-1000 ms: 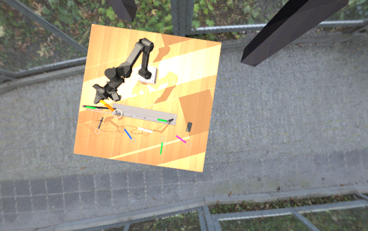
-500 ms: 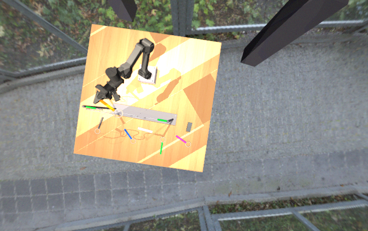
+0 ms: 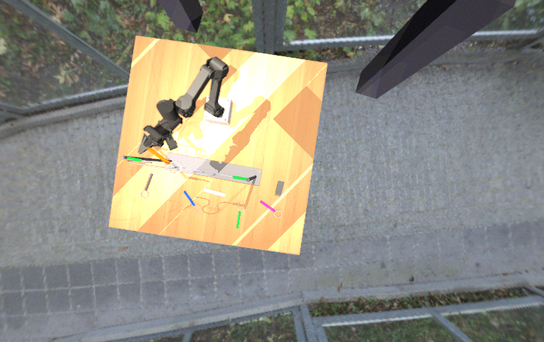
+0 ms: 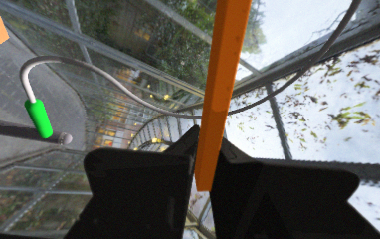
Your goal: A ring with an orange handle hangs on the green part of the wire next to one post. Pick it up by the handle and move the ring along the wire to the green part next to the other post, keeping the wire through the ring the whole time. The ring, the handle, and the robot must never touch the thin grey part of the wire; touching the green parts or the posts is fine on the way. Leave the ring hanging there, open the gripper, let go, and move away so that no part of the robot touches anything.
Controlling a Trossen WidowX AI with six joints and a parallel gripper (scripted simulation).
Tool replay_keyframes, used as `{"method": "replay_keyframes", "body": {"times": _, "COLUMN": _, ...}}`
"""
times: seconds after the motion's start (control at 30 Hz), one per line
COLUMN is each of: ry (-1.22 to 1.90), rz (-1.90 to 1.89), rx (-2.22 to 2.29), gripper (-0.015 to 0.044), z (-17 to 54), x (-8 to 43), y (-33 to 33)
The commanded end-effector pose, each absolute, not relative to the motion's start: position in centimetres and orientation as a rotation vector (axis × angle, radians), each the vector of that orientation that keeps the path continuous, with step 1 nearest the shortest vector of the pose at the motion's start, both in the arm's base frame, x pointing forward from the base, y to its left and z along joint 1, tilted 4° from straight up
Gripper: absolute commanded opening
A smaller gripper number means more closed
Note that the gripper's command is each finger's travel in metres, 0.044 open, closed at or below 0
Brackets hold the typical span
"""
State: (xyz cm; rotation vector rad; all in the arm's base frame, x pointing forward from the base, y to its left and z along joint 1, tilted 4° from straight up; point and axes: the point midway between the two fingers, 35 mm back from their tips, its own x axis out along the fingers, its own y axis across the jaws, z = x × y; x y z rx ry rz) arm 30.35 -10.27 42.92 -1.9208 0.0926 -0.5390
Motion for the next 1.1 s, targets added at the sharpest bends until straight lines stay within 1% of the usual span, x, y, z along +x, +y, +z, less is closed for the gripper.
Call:
{"method": "replay_keyframes", "body": {"times": 0.0, "ry": 0.096, "rz": -0.534, "rx": -1.923, "gripper": -0.015, "z": 42.3, "x": 30.5, "y": -10.5}}
{"method": "replay_keyframes", "body": {"times": 0.4, "ry": 0.133, "rz": -0.503, "rx": -1.805, "gripper": -0.015, "z": 39.9, "x": 30.6, "y": -11.4}}
{"method": "replay_keyframes", "body": {"times": 1.07, "ry": 0.246, "rz": -0.392, "rx": -1.396, "gripper": -0.015, "z": 33.1, "x": 30.8, "y": -11.7}}
